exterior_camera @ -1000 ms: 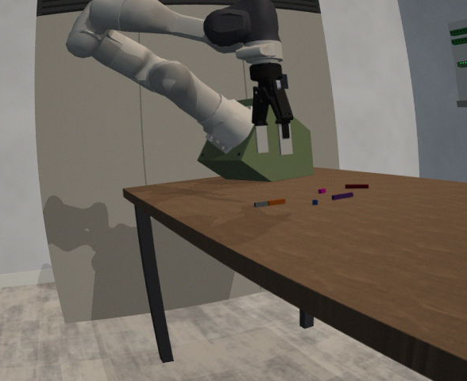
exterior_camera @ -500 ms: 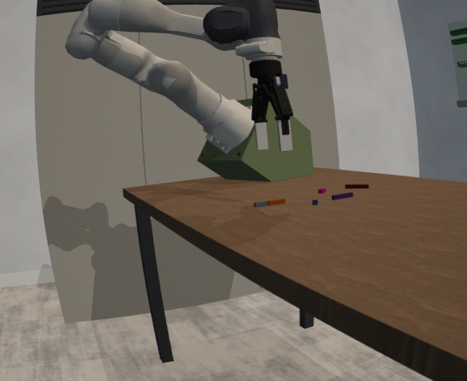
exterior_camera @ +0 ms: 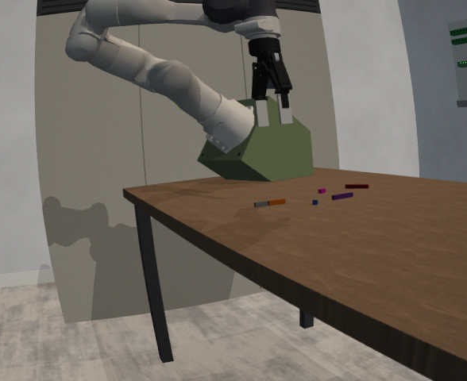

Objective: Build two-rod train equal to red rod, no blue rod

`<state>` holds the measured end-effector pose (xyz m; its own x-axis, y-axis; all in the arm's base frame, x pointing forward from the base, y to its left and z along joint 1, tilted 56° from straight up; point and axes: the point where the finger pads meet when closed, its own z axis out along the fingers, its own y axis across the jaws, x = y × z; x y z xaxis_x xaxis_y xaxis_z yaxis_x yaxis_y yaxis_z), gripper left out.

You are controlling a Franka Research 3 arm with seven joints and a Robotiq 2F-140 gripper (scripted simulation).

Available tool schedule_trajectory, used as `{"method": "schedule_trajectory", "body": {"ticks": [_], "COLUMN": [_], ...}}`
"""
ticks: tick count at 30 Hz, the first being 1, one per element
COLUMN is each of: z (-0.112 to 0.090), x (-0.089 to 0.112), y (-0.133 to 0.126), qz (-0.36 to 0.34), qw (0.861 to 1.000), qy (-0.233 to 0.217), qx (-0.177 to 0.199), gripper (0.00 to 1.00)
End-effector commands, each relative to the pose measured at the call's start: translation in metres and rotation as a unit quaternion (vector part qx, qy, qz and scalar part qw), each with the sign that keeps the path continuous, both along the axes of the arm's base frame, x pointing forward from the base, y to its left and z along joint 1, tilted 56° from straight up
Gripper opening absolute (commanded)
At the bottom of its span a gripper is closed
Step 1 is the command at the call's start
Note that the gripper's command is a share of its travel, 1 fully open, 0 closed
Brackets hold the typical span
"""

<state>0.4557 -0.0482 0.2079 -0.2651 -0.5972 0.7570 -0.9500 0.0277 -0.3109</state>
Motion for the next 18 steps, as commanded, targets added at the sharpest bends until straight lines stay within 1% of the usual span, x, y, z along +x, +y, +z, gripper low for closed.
{"method": "schedule_trajectory", "body": {"ticks": [1,18], "z": [0.0069,0.0092], "x": [-0.0065,-0.0071], "y": [0.0013,0.0046], "qz": [-0.007,-0.007], "qw": [1.0,1.0], "qy": [0.004,0.004], "qx": [-0.006,-0.006], "gripper": [1.0,1.0]}}
